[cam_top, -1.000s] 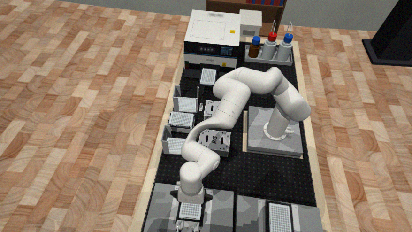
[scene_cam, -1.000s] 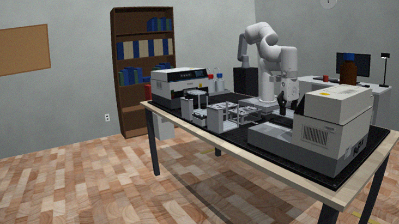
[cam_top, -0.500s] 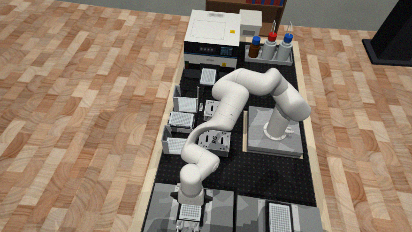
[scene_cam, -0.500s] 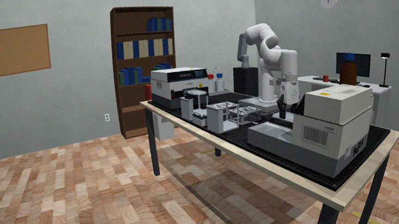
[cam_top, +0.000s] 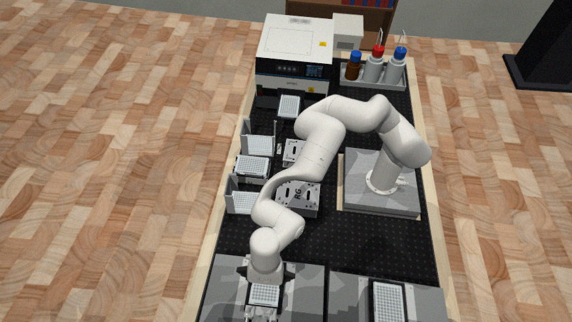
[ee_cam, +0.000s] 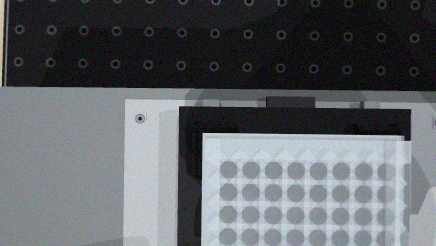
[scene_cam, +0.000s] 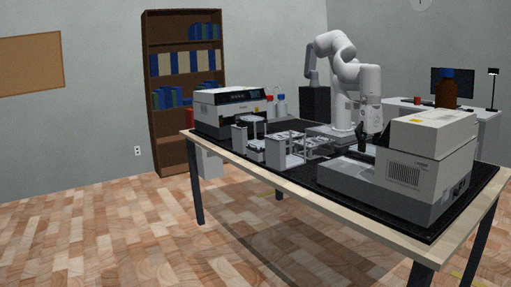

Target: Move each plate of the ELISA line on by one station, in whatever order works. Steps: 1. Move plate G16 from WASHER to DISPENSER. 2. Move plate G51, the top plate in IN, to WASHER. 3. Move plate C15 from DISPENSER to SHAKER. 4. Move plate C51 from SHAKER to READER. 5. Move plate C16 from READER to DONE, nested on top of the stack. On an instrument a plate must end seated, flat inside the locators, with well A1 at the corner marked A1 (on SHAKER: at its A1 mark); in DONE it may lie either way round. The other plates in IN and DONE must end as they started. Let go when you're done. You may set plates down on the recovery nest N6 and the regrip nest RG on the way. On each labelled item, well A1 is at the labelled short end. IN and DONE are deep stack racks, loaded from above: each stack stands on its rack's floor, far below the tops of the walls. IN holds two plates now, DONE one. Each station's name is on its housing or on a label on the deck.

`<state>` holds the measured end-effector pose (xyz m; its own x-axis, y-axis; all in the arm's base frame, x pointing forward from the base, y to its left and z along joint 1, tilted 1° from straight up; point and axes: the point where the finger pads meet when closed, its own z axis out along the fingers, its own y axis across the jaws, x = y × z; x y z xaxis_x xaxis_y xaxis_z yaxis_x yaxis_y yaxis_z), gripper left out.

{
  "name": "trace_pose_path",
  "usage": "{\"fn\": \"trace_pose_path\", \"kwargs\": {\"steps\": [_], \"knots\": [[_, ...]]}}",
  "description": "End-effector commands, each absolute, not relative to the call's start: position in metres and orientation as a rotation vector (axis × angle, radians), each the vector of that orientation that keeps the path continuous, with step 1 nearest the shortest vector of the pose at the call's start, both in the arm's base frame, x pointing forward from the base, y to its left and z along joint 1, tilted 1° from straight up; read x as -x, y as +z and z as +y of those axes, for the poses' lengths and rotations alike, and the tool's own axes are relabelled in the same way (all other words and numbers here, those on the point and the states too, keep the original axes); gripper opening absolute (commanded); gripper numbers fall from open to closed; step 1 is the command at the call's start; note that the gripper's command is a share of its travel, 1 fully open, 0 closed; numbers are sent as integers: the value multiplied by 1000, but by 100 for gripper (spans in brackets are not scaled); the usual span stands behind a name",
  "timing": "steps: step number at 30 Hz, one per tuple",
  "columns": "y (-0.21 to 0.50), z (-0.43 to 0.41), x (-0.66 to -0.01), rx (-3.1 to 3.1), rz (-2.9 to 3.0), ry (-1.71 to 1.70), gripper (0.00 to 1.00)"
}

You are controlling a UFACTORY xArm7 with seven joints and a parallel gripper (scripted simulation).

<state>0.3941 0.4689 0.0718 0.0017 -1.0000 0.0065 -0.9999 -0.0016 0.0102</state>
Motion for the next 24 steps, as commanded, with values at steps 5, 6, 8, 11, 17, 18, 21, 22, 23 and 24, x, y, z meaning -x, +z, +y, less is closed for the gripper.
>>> {"fn": "trace_pose_path", "kwargs": {"steps": [5,6,8,11,17,18,21,22,23,24], "knots": [[75,470,-395,-2219,-2216,-5,0],[75,470,-395,-2219,-2216,-5,0],[75,470,-395,-2219,-2216,-5,0],[75,470,-395,-2219,-2216,-5,0],[75,470,-395,-2219,-2216,-5,0],[75,470,-395,-2219,-2216,-5,0],[74,470,-395,-2219,-2216,-5,0],[74,470,-395,-2219,-2216,-5,0],[74,470,-395,-2219,-2216,-5,0],[73,470,-395,-2219,-2216,-5,0]]}}
